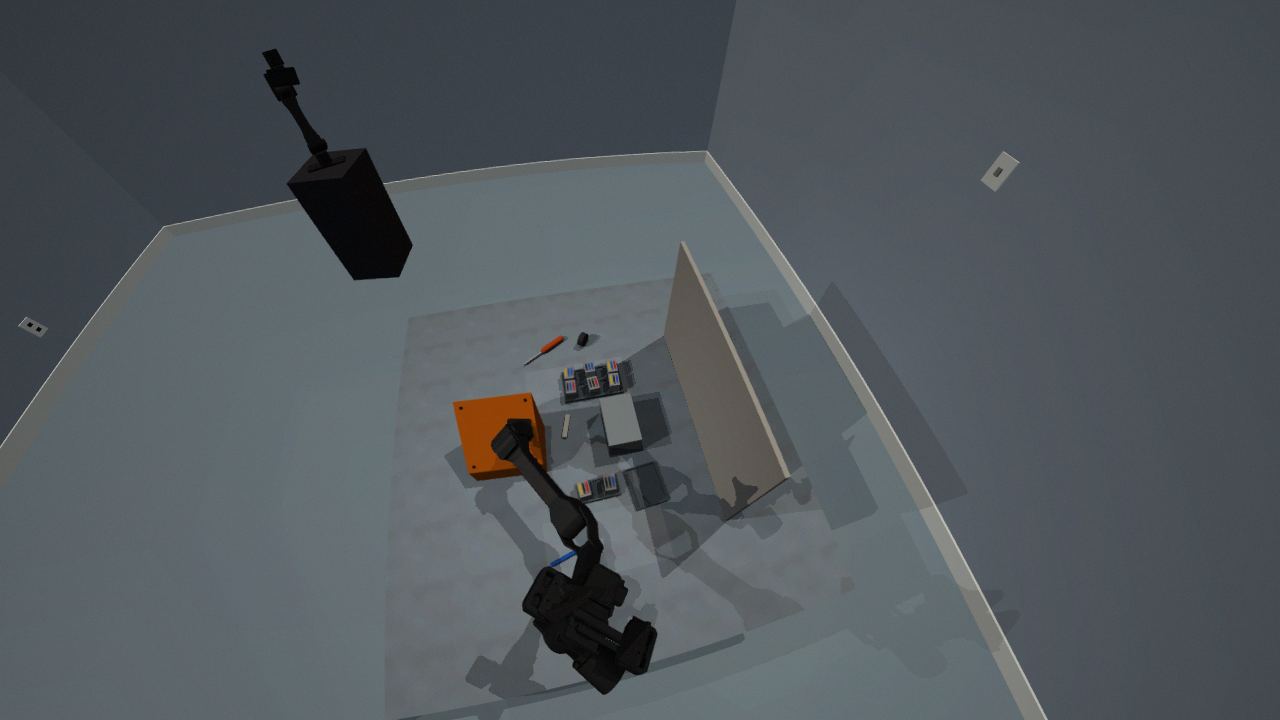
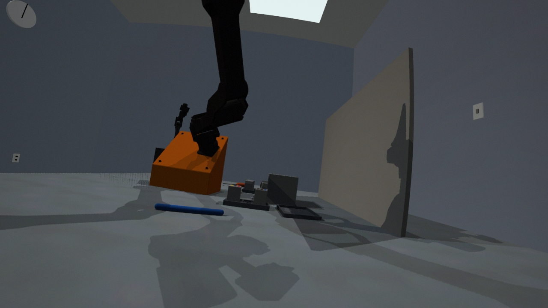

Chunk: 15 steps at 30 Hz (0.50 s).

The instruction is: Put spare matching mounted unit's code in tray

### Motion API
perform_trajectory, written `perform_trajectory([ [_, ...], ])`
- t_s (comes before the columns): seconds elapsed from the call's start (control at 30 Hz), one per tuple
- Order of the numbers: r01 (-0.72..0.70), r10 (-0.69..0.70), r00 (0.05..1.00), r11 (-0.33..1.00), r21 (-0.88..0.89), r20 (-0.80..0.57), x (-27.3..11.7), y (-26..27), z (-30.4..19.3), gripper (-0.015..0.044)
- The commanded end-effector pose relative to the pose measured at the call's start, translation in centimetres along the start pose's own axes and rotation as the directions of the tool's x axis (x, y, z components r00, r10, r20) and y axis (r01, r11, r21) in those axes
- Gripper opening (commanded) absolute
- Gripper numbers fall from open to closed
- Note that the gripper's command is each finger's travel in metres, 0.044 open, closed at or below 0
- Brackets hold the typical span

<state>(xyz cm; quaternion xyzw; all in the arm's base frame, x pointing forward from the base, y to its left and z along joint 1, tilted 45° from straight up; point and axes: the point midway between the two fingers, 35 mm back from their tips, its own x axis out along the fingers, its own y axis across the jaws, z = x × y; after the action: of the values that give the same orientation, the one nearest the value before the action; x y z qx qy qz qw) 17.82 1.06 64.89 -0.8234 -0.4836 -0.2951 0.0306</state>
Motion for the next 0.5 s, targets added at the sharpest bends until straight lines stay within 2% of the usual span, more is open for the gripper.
perform_trajectory([
  [0.0,0.000,0.000,1.000,1.000,0.000,0.000,0.0,0.0,0.0,0.0426],
  [0.23,0.000,0.000,1.000,1.000,-0.023,0.001,0.0,-0.4,-0.2,0.0440],
  [0.47,0.030,-0.011,0.999,0.923,-0.384,0.052,1.5,-7.6,-2.3,0.0440],
])
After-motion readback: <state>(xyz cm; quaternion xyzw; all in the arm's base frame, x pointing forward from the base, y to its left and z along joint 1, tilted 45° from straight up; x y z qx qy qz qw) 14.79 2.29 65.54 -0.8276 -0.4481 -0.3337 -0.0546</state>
